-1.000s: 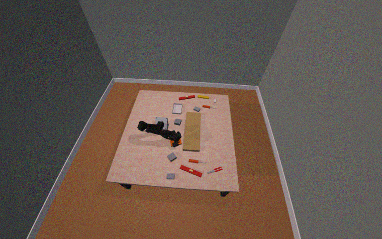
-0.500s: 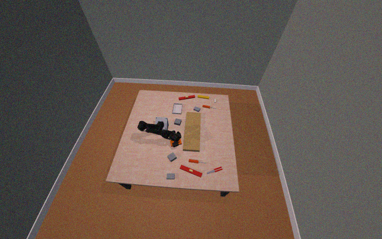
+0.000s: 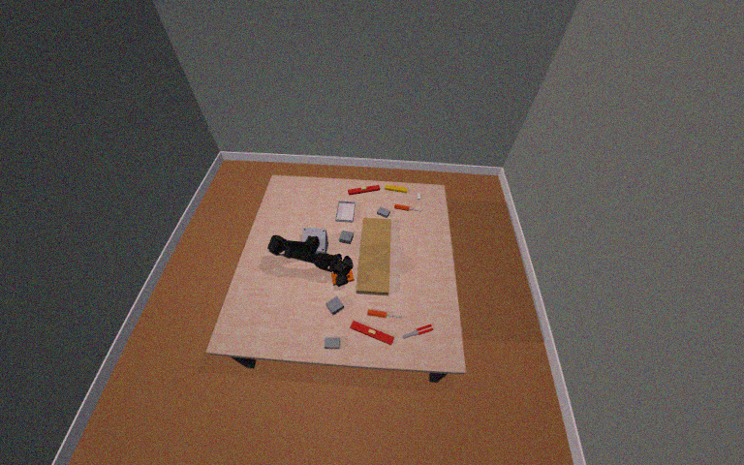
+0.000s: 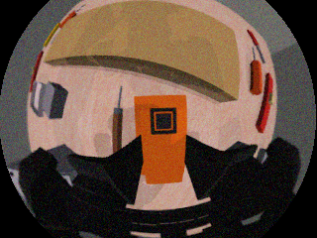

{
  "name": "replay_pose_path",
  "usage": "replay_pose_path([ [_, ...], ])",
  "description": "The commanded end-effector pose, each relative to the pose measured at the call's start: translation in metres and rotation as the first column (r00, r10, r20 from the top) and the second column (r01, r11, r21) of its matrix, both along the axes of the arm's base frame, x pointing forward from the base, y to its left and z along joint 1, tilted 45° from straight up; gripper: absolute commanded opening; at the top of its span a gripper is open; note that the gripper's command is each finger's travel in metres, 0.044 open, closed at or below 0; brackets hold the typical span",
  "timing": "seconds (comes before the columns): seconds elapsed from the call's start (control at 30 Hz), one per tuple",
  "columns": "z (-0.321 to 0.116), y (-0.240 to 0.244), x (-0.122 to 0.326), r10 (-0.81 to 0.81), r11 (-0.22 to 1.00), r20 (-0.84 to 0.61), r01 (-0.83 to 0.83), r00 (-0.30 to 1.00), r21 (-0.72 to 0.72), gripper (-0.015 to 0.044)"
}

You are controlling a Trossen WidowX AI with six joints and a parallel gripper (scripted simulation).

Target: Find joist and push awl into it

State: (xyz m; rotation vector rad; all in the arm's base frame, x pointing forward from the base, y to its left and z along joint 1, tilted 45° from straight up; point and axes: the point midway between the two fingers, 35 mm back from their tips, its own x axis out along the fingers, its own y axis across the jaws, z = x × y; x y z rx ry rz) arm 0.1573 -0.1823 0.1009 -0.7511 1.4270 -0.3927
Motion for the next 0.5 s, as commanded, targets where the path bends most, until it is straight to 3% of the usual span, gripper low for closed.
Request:
replay_pose_path([
  [0.0, 0.001, 0.001, 0.002, 0.006, 1.000, 0.000, -0.006, 1.000, 0.003, 0.0115],
  [0.17, 0.010, 0.012, 0.007, 0.004, 1.000, 0.000, -0.004, 1.000, 0.014, 0.0000],
  [0.47, 0.032, 0.037, 0.014, 0.000, 1.000, -0.002, 0.000, 1.000, 0.026, 0.0000],
])
